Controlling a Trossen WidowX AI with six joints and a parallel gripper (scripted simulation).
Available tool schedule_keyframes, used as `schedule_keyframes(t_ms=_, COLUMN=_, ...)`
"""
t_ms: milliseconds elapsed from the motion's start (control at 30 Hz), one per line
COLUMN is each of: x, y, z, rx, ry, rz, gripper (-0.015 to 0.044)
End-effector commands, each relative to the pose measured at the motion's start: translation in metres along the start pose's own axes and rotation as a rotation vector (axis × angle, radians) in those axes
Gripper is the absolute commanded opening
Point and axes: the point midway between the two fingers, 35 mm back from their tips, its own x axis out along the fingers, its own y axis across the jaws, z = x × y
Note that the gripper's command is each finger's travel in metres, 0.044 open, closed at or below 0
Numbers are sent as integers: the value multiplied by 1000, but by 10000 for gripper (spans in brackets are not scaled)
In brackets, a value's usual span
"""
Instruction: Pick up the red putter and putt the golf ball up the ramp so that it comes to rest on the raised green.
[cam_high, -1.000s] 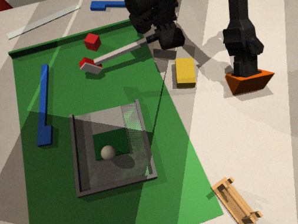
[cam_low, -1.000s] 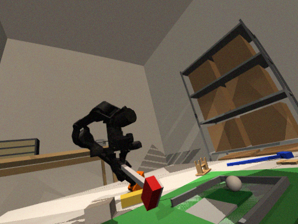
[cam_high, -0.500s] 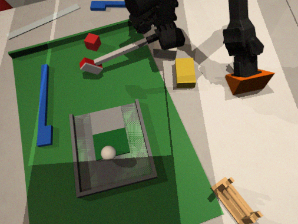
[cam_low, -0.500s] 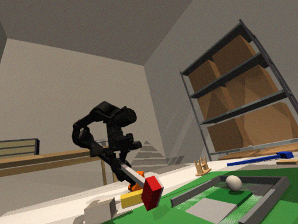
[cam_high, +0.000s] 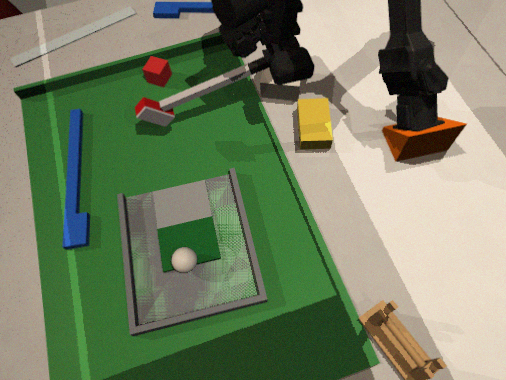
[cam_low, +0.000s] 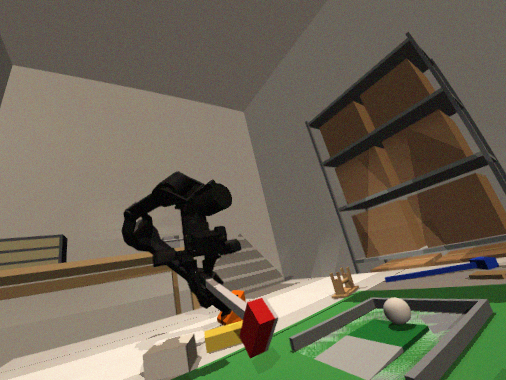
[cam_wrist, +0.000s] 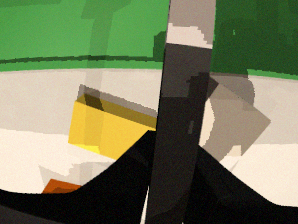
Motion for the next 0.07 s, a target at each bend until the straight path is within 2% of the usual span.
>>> schedule_keyframes(t_ms=0, x=0, y=0, z=0, rx=-2, ry=-3, rz=0, gripper=0)
schedule_keyframes(t_ms=33, x=0, y=0, z=0, rx=-2, ry=-3, rz=0, gripper=0)
